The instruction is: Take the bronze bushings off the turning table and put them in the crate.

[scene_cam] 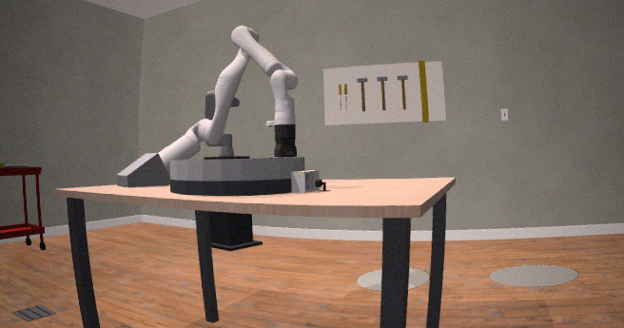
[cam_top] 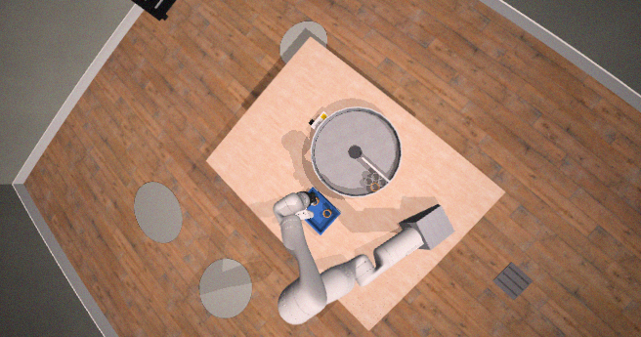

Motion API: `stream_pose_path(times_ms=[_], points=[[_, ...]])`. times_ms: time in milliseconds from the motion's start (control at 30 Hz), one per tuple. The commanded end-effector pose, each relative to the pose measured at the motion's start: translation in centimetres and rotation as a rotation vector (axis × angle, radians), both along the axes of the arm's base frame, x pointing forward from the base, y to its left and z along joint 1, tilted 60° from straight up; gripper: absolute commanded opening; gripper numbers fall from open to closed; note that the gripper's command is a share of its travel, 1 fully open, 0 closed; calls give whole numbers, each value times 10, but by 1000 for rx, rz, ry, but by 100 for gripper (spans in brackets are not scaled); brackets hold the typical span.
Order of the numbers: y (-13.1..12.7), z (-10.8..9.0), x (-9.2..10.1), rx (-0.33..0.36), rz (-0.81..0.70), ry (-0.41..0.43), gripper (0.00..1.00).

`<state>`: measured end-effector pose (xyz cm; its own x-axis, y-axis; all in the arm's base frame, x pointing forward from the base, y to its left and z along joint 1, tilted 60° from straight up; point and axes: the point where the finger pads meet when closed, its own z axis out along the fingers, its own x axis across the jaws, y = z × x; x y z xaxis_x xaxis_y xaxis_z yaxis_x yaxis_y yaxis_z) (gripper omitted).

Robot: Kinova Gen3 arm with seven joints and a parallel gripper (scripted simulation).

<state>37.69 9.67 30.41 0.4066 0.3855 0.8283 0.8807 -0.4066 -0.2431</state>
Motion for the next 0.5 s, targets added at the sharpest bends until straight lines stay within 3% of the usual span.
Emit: stream_pose_path(times_ms=[0, 467], points=[[-2, 1, 0, 0, -1, 0, 47], [-5, 3, -1, 0, -1, 0, 47]])
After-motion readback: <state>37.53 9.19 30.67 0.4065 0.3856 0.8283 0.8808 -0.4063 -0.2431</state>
